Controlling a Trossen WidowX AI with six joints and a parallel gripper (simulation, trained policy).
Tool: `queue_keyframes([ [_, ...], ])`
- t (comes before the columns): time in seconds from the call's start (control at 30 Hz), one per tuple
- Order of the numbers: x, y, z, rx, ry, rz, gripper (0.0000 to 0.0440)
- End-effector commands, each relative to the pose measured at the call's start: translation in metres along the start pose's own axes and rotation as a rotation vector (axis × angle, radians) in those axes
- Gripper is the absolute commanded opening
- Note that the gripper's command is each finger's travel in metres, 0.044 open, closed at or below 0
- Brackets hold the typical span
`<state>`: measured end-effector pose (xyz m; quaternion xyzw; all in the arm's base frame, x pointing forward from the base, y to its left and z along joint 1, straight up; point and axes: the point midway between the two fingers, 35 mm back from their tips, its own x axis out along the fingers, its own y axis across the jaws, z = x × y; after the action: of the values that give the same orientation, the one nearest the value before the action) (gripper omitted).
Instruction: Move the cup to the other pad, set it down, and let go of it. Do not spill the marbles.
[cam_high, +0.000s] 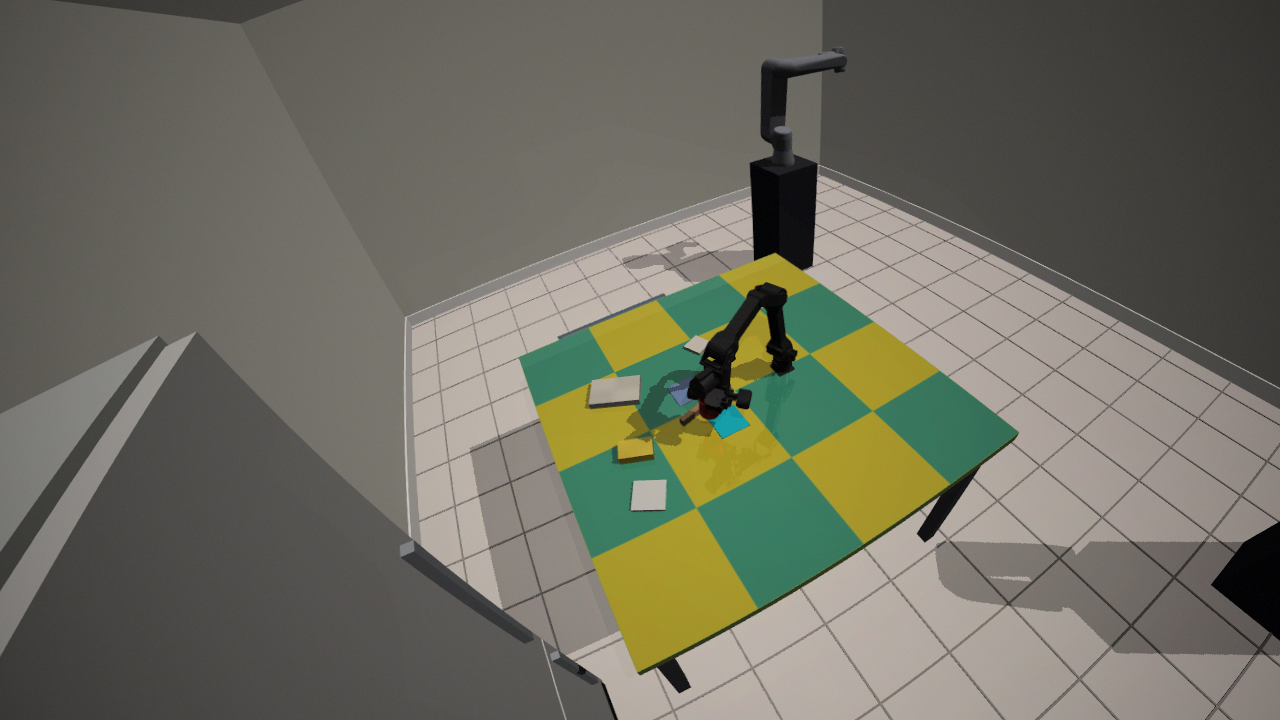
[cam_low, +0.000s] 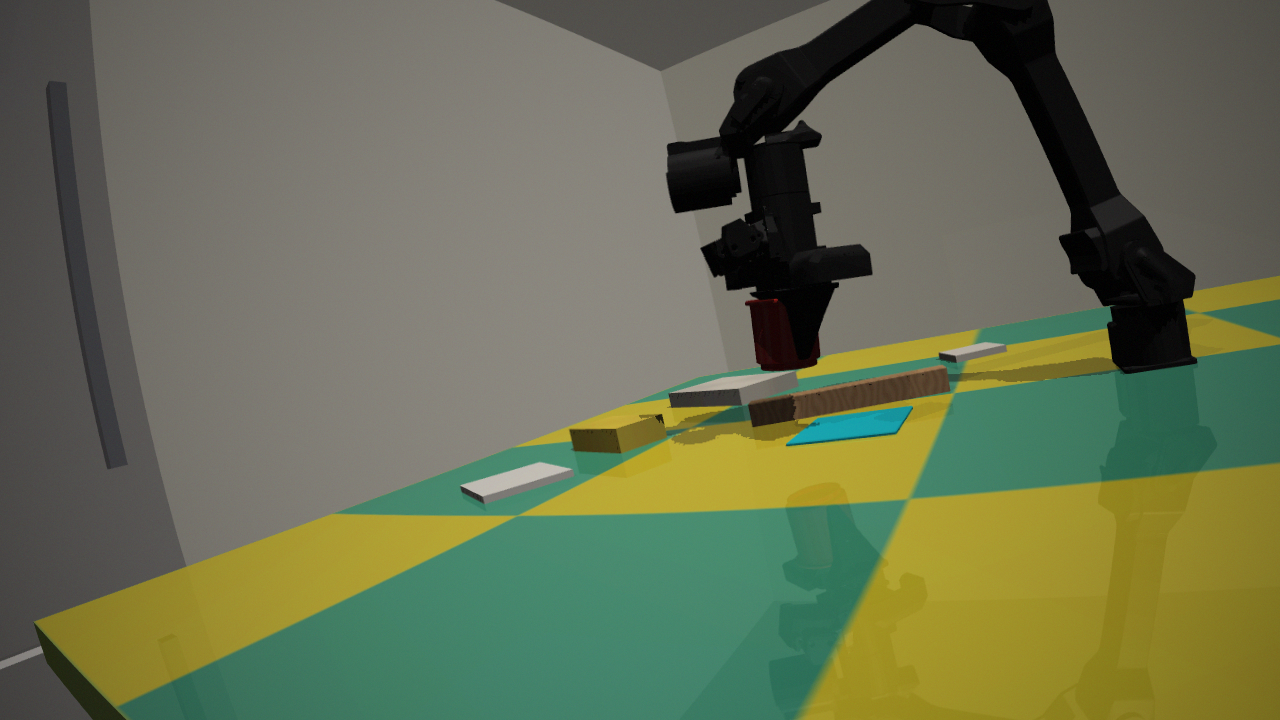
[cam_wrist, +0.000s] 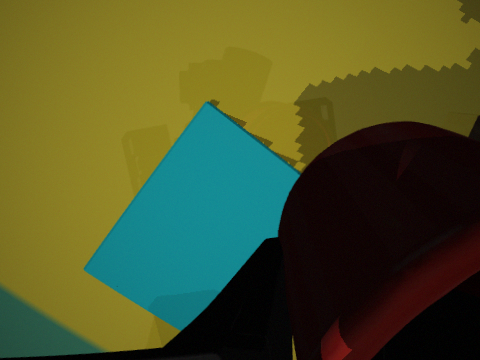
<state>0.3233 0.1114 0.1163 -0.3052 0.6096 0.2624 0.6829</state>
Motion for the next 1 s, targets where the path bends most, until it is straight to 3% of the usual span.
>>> queue_keyframes([
  [0.0,0.005,0.007,-0.001,0.006,-0.003,-0.005,0.0],
  [0.53,0.041,0.033,-0.017,0.025,0.009,-0.013,0.0002],
  [0.97,0.051,0.038,-0.023,0.048,-0.015,-0.02,0.0036],
])
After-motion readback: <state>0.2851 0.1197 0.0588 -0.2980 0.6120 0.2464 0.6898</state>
